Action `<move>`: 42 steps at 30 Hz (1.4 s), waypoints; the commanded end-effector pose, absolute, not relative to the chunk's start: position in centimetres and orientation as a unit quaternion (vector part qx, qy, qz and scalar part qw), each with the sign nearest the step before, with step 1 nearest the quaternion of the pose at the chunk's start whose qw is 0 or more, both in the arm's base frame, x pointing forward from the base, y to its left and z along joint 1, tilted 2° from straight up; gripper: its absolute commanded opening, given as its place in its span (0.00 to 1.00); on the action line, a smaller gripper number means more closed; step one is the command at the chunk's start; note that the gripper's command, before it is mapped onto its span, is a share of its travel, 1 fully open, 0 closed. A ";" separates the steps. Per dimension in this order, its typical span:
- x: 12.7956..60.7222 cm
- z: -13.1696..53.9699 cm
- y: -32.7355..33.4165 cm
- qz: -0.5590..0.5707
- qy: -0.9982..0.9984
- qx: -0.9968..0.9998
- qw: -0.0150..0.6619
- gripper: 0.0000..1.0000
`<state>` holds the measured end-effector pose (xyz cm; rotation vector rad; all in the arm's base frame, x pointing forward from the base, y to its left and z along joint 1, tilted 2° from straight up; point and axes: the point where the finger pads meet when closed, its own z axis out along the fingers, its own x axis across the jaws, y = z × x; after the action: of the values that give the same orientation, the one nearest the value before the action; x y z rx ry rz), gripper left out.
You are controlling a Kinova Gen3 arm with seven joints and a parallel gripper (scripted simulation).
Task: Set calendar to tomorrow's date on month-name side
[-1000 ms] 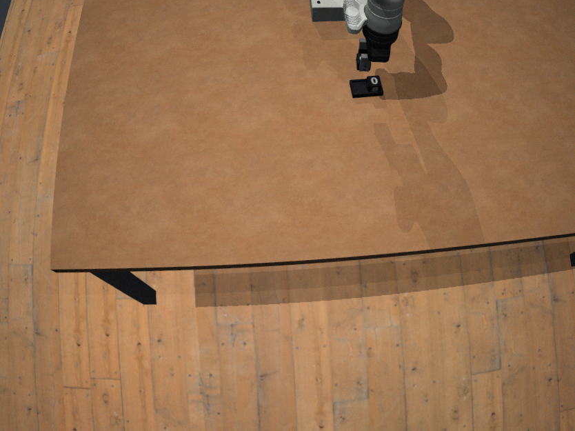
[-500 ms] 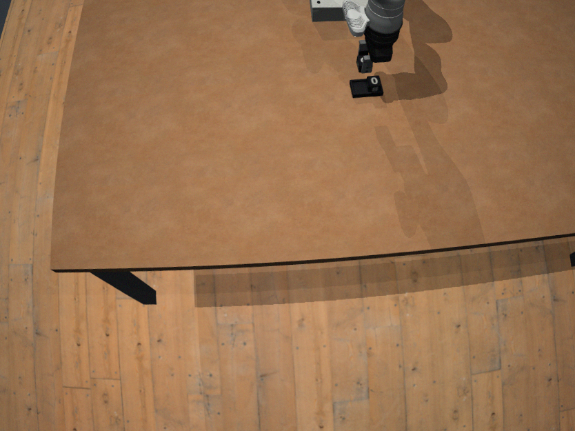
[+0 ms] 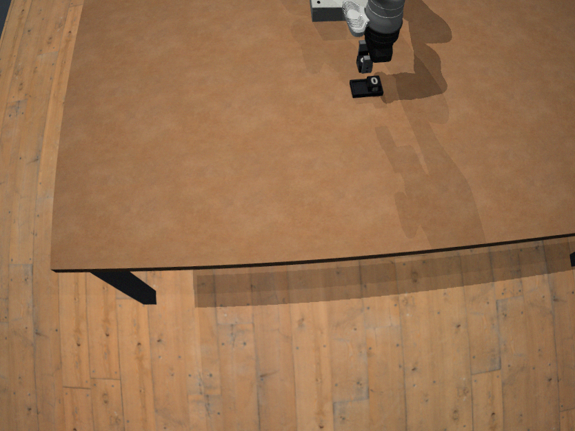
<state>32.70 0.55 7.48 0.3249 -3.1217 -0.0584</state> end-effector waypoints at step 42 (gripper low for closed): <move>32.7 1.0 0.7 -0.019 -0.994 0.104 0.001 0.57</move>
<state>32.86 0.52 1.21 0.3199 -3.1287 -0.0573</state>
